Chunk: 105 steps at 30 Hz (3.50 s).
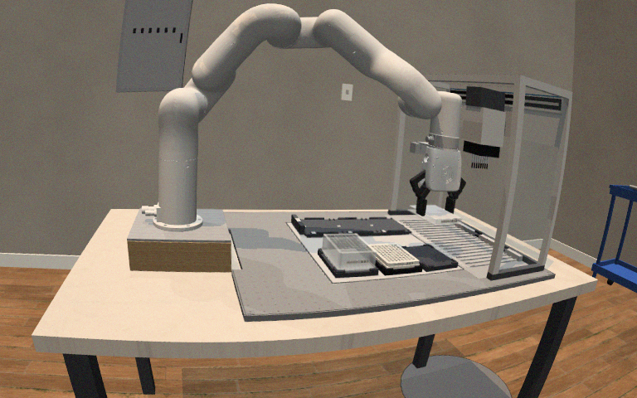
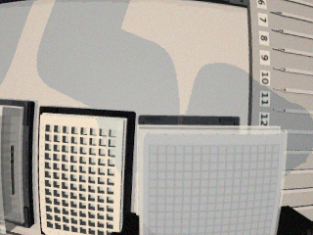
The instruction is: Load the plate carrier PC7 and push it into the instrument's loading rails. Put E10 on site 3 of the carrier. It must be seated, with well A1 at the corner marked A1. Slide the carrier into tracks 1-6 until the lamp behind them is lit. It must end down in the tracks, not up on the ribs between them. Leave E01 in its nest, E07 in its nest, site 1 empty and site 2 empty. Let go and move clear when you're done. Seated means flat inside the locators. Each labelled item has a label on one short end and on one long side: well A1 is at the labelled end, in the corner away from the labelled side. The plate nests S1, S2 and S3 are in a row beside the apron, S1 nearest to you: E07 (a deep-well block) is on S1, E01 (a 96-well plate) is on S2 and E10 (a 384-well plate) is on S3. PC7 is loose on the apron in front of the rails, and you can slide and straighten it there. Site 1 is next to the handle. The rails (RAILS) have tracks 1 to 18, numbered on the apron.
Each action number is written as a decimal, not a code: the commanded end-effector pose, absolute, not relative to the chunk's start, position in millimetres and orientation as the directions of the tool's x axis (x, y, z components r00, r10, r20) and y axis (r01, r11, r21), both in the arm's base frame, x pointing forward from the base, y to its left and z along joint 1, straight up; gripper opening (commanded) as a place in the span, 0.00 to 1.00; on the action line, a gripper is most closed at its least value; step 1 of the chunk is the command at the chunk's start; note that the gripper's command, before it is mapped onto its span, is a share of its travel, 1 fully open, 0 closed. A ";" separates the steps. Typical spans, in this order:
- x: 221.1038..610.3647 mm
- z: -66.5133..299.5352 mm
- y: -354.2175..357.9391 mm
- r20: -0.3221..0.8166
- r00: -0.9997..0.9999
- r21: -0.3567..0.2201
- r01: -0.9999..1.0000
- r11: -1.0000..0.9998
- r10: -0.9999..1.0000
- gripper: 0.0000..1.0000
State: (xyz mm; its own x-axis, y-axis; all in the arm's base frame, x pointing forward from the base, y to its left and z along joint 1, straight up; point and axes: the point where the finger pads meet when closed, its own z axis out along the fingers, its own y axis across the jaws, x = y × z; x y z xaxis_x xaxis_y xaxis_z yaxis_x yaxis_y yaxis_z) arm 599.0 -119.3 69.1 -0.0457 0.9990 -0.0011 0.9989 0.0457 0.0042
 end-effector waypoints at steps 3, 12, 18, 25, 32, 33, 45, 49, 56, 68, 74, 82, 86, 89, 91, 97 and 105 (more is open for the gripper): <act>600.6 81.0 -119.6 -0.002 -0.046 0.010 0.999 0.046 0.999 0.00; 600.6 83.8 -119.6 -0.002 -0.046 0.010 0.999 0.046 0.999 0.00; 600.8 83.7 -104.5 -0.002 0.007 0.010 1.000 -0.007 1.000 0.00; 601.3 83.3 -69.5 -0.001 0.007 0.010 1.000 -0.007 1.000 0.00; 601.7 83.1 -44.4 -0.001 0.007 0.010 1.000 -0.007 1.000 0.00; 601.8 83.1 -39.4 -0.001 0.007 0.010 1.000 -0.007 1.000 0.00; 602.5 82.6 10.7 0.000 0.007 0.009 1.000 -0.007 1.000 0.00; 602.8 82.5 30.7 0.001 0.007 0.009 1.000 -0.007 1.000 0.00; 603.3 82.2 65.8 0.001 0.007 0.009 1.000 -0.007 1.000 0.00; 604.1 81.8 115.9 0.002 0.007 0.008 1.000 -0.007 1.000 0.00; 604.5 81.7 141.8 0.002 0.007 0.008 1.000 -0.007 1.000 0.00; 604.5 81.7 141.8 0.002 0.007 0.008 1.000 -0.007 1.000 0.00; 604.5 81.7 141.8 0.002 0.007 0.008 1.000 -0.007 1.000 0.00; 604.5 81.7 141.8 0.002 0.007 0.008 1.000 -0.007 1.000 0.00; 604.5 81.7 141.8 0.002 0.007 0.008 1.000 -0.007 1.000 0.00; 604.5 80.0 141.7 0.002 0.007 0.008 1.000 -0.007 1.000 0.00; 604.6 66.6 141.7 0.002 0.007 0.008 1.000 -0.007 1.000 0.00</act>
